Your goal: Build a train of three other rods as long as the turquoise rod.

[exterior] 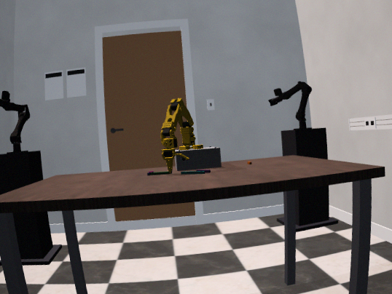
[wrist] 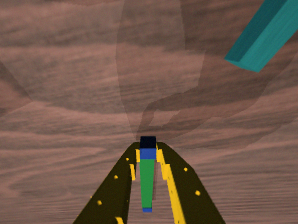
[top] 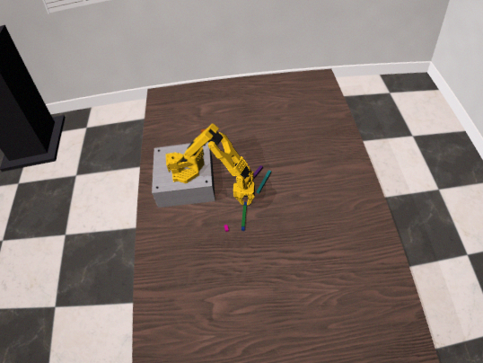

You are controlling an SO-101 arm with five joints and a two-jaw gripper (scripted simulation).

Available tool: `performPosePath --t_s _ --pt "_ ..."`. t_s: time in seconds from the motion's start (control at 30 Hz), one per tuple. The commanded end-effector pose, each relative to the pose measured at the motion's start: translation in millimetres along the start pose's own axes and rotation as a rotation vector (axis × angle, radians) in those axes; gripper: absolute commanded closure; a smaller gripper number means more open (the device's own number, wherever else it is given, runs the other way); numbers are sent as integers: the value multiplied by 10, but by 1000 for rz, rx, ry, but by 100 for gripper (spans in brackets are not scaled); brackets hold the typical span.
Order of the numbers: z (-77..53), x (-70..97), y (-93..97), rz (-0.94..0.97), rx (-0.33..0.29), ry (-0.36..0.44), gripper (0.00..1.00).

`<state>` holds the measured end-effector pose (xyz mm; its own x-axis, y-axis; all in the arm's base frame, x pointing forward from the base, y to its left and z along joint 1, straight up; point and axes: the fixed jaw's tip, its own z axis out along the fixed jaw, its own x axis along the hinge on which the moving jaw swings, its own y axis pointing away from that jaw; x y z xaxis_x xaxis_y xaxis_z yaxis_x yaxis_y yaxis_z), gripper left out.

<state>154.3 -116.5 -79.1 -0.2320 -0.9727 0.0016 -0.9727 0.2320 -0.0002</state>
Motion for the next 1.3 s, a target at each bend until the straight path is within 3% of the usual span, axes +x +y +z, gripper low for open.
performPosePath --t_s 0.0,1.27 --pt "28 1 40 2 -20 -10 100" --pt "28 1 40 2 -20 -10 88"
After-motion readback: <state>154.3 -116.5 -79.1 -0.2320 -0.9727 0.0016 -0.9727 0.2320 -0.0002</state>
